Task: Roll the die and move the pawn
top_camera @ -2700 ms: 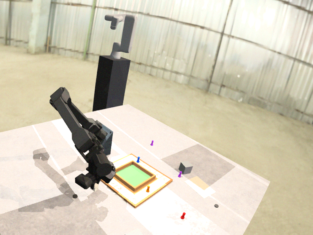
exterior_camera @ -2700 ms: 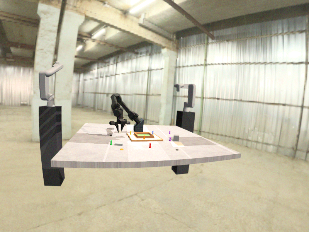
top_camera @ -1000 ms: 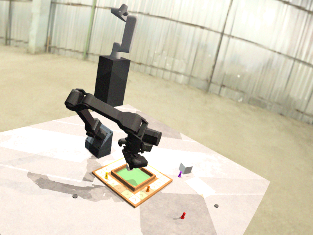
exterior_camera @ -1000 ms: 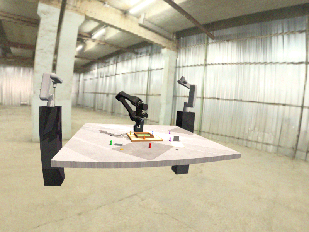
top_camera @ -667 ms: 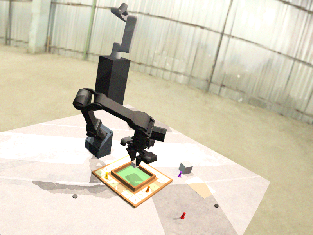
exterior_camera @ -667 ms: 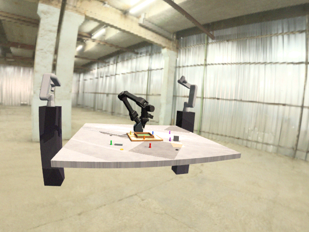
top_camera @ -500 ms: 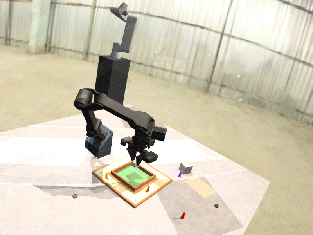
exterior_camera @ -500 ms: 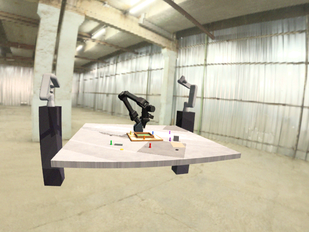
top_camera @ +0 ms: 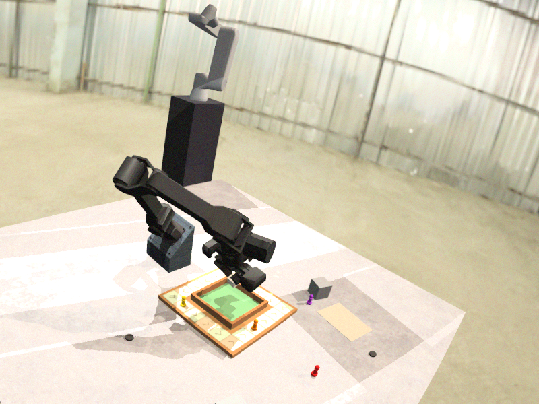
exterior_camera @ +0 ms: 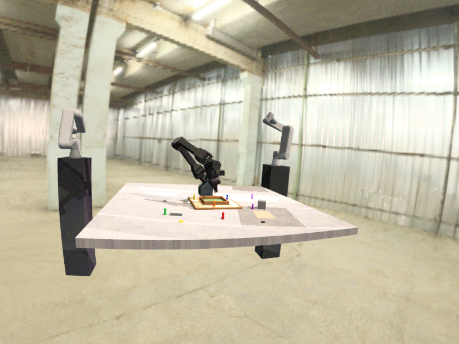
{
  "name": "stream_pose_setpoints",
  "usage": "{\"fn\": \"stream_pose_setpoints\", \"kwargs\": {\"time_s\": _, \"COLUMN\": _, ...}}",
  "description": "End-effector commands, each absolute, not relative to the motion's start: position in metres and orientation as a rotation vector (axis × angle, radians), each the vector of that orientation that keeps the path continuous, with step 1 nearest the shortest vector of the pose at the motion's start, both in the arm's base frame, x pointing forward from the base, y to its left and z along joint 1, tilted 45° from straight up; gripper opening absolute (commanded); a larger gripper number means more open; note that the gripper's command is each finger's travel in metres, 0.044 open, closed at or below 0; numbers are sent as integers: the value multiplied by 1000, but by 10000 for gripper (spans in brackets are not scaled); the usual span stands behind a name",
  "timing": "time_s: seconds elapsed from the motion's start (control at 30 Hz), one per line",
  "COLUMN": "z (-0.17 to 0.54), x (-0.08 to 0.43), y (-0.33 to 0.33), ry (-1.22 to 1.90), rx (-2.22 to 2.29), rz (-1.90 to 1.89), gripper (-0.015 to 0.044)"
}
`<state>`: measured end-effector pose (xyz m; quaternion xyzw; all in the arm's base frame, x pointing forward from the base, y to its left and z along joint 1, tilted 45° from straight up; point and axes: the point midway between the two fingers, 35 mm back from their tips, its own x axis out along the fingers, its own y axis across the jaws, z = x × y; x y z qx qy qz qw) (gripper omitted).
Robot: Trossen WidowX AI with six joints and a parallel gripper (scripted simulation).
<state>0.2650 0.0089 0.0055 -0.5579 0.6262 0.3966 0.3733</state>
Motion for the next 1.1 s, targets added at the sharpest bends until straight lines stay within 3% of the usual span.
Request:
{"fn": "stream_pose_setpoints", "kwargs": {"time_s": 0.0, "z": 4, "x": 262, "y": 9, "ry": 1504, "rx": -1339, "rz": 1099, "gripper": 0}}
{"fn": "stream_pose_setpoints", "kwargs": {"time_s": 0.4, "z": 3, "x": 263, "y": 8, "ry": 1152, "rx": -1167, "rz": 1231, "gripper": 0}}
{"fn": "stream_pose_setpoints", "kwargs": {"time_s": 0.67, "z": 50, "x": 274, "y": 14, "ry": 1145, "rx": -1166, "rz": 1232, "gripper": 0}}
{"fn": "stream_pose_setpoints", "kwargs": {"time_s": 1.07, "z": 51, "x": 273, "y": 14, "ry": 1145, "rx": -1165, "rz": 1232, "gripper": 0}}
